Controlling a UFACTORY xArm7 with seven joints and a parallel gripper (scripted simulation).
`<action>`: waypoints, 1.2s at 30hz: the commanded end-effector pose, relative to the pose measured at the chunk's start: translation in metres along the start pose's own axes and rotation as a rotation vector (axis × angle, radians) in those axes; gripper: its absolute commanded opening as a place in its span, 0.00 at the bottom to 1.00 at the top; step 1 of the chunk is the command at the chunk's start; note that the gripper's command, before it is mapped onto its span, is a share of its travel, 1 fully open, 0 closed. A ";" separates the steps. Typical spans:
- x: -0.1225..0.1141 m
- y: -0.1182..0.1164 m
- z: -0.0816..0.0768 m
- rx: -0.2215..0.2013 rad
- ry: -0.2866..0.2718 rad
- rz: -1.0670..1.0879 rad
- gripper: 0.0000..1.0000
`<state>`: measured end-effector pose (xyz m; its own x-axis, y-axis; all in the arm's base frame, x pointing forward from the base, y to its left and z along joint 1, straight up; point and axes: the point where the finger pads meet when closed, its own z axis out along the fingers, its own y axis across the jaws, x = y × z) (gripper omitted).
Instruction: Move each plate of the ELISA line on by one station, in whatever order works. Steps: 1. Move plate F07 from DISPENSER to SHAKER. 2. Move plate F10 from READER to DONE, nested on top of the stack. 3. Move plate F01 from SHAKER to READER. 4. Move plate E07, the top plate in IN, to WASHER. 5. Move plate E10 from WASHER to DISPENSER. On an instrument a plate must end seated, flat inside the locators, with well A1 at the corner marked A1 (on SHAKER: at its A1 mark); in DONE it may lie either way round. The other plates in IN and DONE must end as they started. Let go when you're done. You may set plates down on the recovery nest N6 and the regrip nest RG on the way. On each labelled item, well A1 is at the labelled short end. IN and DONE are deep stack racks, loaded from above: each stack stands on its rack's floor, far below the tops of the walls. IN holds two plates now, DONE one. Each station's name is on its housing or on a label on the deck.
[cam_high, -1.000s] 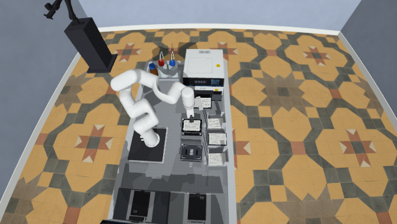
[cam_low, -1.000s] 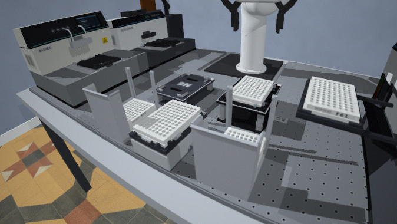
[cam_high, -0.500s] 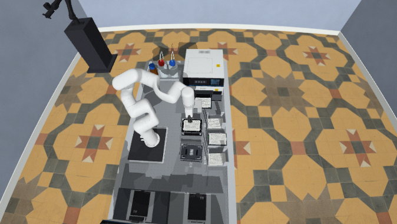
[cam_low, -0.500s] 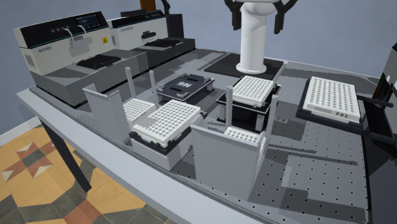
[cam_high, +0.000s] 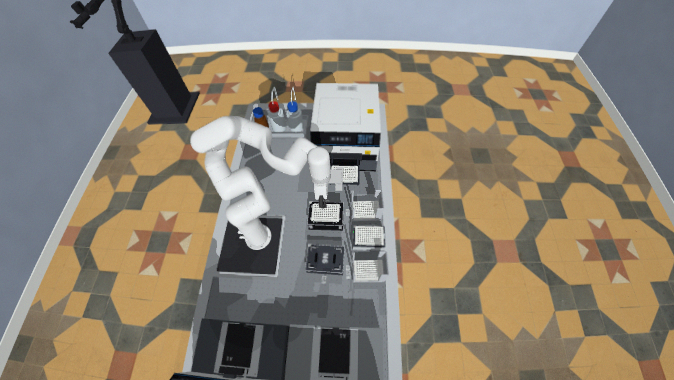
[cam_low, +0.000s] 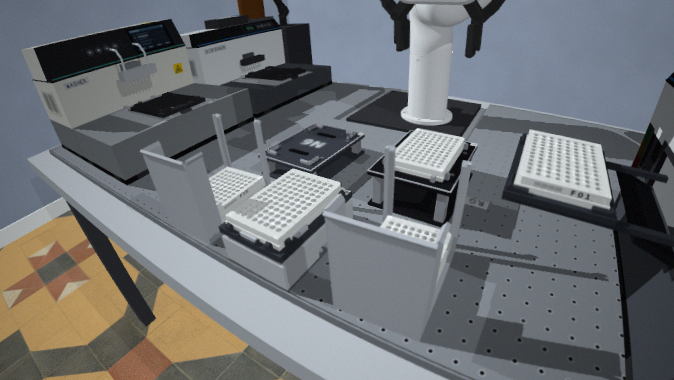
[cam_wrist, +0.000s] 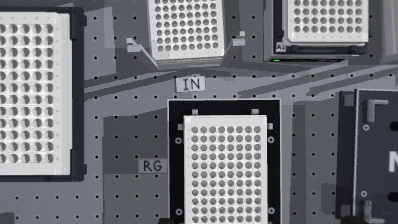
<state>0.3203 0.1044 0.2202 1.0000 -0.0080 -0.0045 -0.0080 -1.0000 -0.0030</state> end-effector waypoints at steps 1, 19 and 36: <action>0.001 0.000 -0.001 0.001 0.003 0.000 1.00; 0.001 0.000 0.000 0.001 0.003 0.000 1.00; 0.001 0.000 0.020 0.001 0.003 0.000 1.00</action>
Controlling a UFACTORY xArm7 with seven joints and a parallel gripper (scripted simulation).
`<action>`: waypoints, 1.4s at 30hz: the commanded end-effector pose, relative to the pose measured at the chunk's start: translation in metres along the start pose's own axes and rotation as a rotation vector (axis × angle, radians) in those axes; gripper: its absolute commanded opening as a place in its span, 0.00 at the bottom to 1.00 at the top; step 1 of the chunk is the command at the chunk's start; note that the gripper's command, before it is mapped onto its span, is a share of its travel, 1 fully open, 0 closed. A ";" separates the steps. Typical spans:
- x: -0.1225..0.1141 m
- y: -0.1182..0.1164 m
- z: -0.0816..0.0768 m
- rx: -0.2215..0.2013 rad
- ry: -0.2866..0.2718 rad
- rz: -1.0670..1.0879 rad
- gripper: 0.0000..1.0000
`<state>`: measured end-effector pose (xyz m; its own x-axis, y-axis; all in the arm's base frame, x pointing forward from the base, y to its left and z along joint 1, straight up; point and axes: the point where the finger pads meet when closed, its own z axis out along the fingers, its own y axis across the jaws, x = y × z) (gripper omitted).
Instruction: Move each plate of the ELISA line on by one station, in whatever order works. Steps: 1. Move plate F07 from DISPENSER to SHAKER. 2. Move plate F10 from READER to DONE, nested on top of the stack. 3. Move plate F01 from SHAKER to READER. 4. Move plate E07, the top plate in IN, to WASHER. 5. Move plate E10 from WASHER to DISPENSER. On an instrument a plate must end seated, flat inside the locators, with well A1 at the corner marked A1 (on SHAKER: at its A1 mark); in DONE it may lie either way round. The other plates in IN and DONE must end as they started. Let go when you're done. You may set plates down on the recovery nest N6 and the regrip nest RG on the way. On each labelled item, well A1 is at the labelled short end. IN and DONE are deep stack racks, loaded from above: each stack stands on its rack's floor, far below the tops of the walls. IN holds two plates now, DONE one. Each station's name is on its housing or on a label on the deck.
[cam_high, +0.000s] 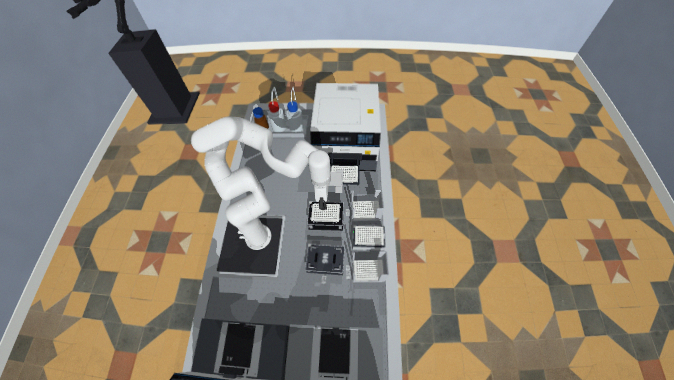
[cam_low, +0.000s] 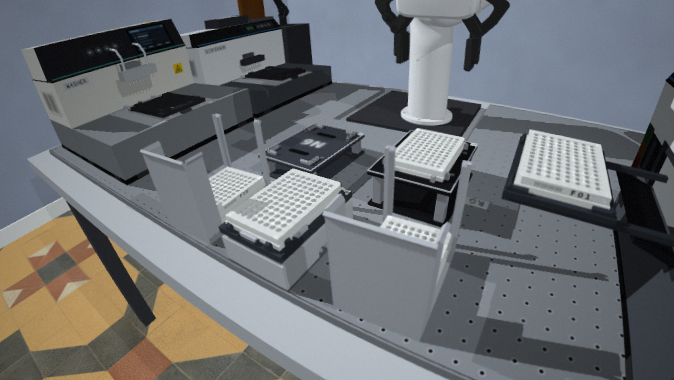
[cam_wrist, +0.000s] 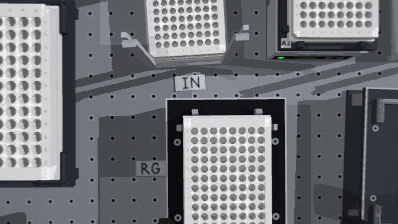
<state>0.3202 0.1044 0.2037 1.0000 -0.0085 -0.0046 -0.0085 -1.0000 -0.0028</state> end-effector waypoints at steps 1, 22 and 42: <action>0.001 0.000 0.005 0.001 0.003 0.000 1.00; 0.001 0.000 0.028 0.001 0.003 0.000 1.00; 0.001 0.000 0.052 0.001 0.003 0.000 1.00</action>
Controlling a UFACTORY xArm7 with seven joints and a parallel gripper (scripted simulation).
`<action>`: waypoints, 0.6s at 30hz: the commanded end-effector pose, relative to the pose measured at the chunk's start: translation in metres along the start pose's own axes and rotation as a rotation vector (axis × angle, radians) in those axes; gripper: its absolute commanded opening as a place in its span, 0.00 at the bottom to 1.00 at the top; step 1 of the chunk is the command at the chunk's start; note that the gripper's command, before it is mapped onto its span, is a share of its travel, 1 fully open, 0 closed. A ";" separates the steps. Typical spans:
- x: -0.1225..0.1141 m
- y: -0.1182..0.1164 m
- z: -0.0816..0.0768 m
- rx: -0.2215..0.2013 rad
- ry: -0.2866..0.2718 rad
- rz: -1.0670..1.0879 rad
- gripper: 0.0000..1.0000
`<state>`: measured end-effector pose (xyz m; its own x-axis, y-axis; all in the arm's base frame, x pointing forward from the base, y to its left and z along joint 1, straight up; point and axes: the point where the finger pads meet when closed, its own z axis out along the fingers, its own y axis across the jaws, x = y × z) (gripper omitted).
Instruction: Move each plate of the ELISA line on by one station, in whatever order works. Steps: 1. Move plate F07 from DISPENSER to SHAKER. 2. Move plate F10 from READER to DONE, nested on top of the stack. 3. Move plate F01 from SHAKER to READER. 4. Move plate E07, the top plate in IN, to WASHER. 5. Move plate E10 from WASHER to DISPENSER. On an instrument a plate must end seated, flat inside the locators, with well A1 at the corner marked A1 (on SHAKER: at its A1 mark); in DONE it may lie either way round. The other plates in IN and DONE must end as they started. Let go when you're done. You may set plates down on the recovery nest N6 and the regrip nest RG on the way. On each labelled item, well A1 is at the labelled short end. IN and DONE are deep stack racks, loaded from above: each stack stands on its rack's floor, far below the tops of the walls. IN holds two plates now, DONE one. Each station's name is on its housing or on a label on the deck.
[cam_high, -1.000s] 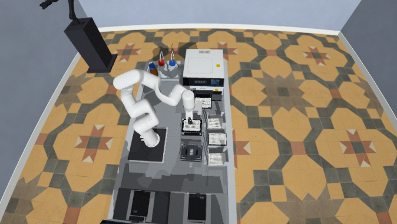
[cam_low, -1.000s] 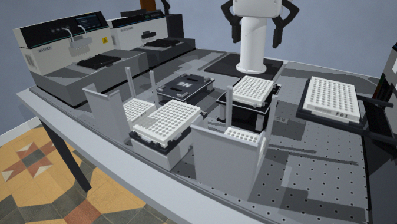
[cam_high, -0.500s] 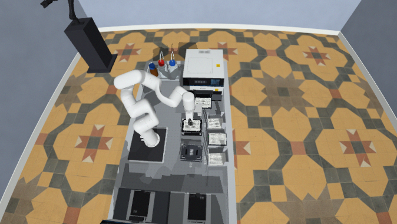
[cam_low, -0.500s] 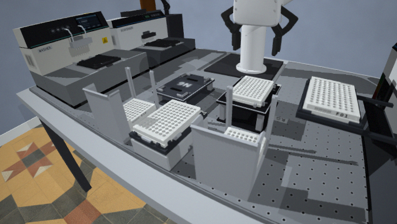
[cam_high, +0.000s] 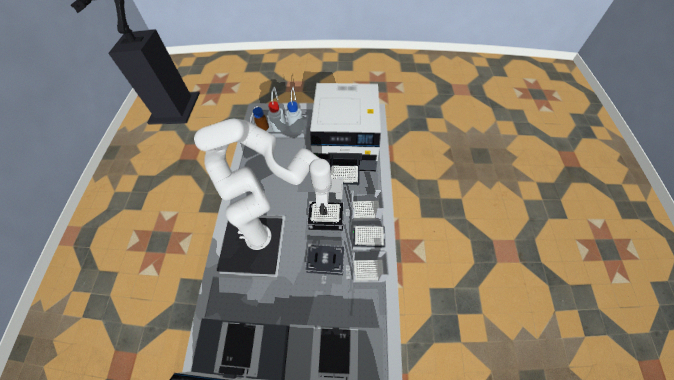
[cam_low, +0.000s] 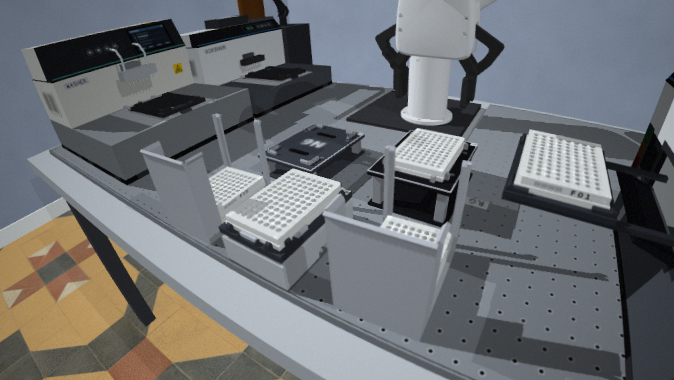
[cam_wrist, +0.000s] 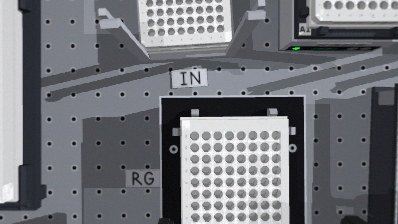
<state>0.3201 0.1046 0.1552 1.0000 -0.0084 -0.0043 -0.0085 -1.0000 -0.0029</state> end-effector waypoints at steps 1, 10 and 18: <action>0.001 0.000 0.005 0.001 0.003 0.000 1.00; 0.001 0.000 0.017 0.001 0.003 0.000 1.00; 0.001 0.000 0.025 0.001 0.003 0.000 1.00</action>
<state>0.3200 0.1047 0.1341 1.0000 -0.0084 -0.0043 -0.0085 -1.0000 -0.0029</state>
